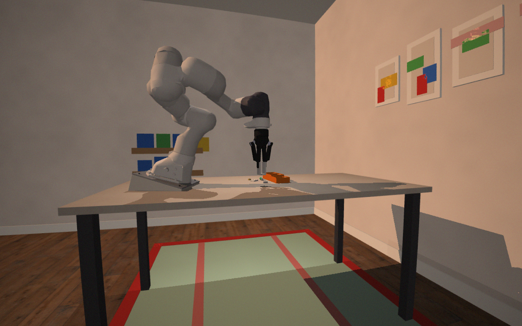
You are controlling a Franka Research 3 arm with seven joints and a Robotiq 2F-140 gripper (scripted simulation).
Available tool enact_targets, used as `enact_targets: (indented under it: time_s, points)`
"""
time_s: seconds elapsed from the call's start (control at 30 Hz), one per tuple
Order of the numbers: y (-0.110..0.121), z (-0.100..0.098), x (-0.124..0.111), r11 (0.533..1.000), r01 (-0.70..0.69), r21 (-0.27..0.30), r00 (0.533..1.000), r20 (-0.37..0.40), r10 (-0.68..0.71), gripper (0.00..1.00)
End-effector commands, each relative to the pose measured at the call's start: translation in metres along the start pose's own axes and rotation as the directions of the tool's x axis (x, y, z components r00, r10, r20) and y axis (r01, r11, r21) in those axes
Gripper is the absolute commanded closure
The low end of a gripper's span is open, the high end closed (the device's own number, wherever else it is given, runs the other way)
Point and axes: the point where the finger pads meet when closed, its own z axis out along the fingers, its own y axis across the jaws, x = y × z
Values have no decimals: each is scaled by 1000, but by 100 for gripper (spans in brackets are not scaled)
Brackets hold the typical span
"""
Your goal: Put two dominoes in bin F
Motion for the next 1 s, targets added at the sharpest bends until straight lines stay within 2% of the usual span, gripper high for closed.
enact_targets:
  time_s: [0.0, 0.13, 0.2, 0.7, 0.77, 0.97]
  points:
    - [8, -1, 8, 1000, 1, 1, 1000, 0, -1, 87]
    - [27, -1, 23, 1000, 1, 1, 1000, 0, -1, 87]
    - [27, -1, 23, 1000, 1, 1, 1000, 0, -1, 87]
    - [95, -1, 82, 1000, 1, 1, 1000, 0, -1, 87]
    - [95, -1, 82, 1000, 1, 1, 1000, 0, -1, 87]
    - [116, -1, 100, 1000, 1, 1, 1000, 0, -1, 87]
